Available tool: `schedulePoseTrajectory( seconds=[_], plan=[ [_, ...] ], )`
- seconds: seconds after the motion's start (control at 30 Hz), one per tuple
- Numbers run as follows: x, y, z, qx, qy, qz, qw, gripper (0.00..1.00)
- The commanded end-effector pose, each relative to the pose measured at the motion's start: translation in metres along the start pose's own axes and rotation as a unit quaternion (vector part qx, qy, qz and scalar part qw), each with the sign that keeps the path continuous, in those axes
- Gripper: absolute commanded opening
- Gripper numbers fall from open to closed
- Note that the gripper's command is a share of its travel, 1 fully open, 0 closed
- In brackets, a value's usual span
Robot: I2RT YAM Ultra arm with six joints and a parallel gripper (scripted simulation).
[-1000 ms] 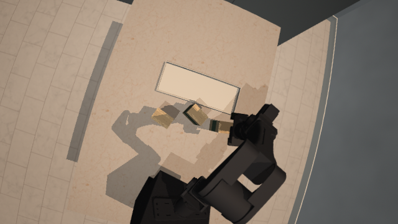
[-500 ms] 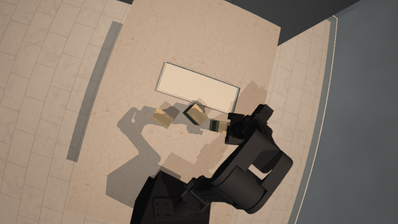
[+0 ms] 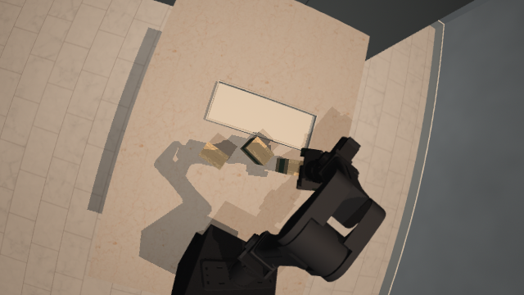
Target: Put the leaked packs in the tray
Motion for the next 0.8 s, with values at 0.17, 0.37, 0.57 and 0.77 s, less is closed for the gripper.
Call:
schedulePoseTrajectory(
  seconds=[0.17,0.37,0.57,0.77],
  plan=[
    [-0.003,0.0005,-0.0007,0.0,-0.001,-0.01,1.0,0.79],
    [-0.003,0.0005,-0.0007,0.0,-0.001,-0.01,1.0,0.79],
    [-0.0029,-0.0004,-0.0018,0.0,0.001,-0.01,1.0,0.79],
    [-0.0019,-0.002,-0.0044,0.001,0.004,-0.011,1.0,0.79]
  ],
)
Point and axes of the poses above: the point where the finger pads meet when closed, its own x axis out along the fingers, its own z axis across the jaws, y = z × x, the point moved 9 cm from there along -x, back along the fingers, and after that the axes turned 10 degrees about -x, right-handed, at the moved point
